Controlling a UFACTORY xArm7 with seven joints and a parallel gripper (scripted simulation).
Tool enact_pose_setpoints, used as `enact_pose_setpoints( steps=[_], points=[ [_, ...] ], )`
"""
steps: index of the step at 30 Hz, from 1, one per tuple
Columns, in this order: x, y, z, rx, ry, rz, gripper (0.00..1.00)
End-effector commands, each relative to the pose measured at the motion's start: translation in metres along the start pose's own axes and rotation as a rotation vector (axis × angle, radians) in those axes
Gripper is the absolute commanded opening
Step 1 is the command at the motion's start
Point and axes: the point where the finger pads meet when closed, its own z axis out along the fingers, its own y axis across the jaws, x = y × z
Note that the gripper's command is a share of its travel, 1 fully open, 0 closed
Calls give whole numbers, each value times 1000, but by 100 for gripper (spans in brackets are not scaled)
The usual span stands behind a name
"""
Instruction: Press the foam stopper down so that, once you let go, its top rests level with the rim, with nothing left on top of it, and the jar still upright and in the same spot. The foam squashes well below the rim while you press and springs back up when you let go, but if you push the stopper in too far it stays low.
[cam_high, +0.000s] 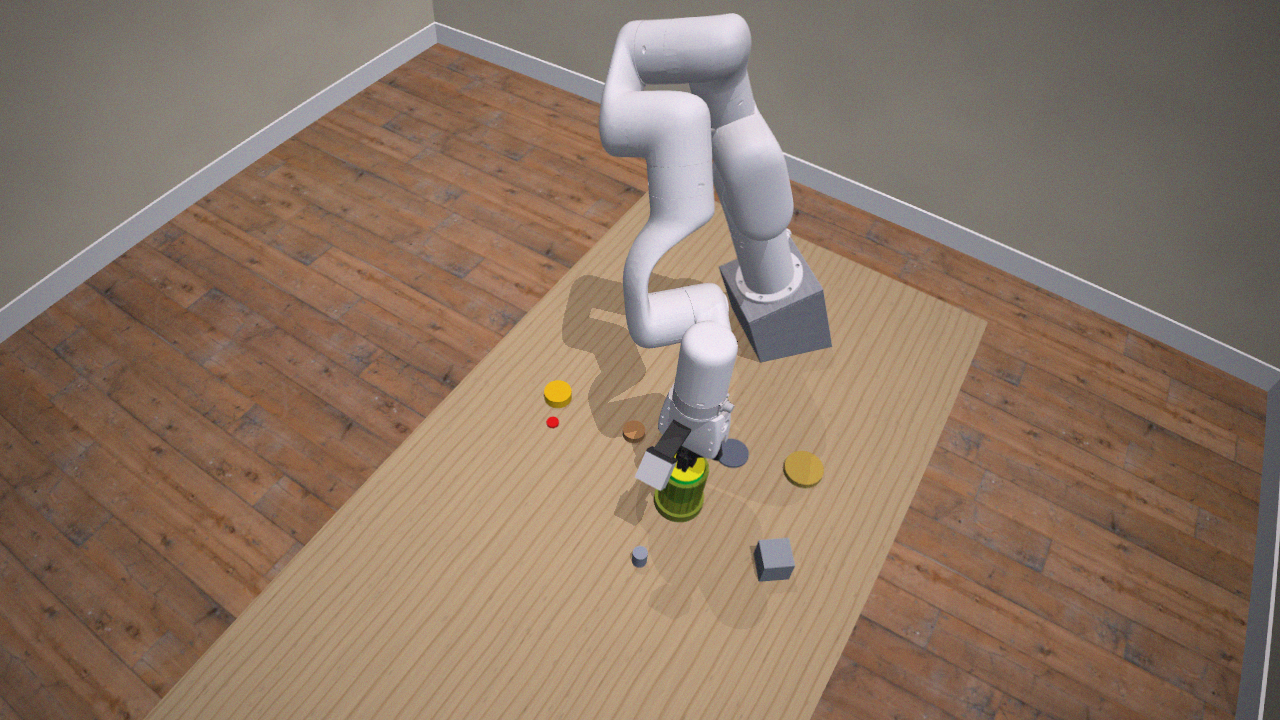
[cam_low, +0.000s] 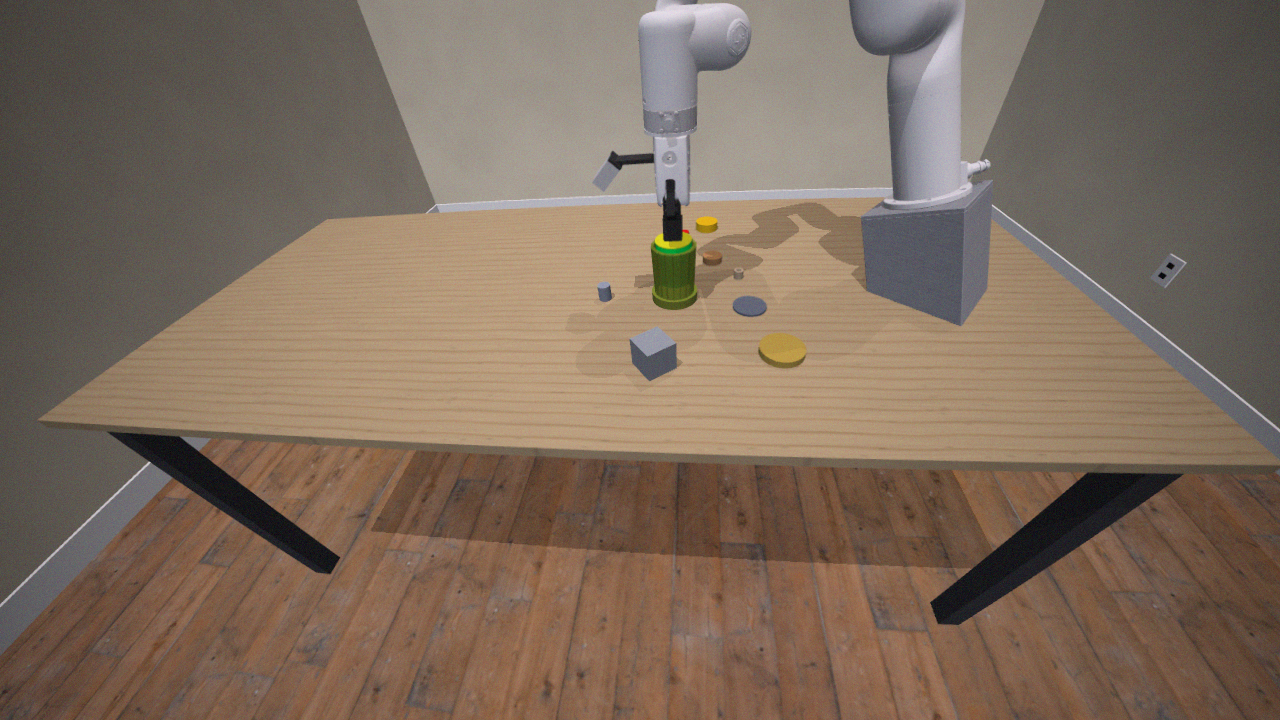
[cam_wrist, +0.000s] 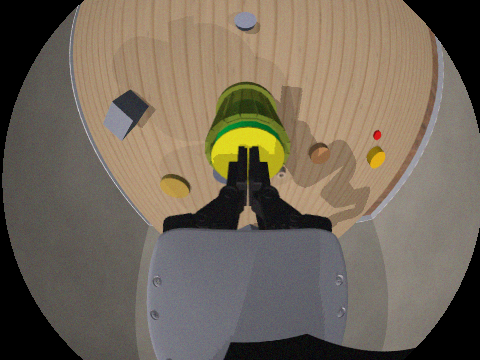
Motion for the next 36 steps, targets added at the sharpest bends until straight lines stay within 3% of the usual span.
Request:
enact_pose_setpoints(
  steps=[1, 12, 36],
  points=[
    [1, 0, -20, 10, -2, -3, 0],
    [1, 0, -37, 10, -2, -3, 0],
    [1, 0, -36, 10, -2, -3, 0]
  ],
)
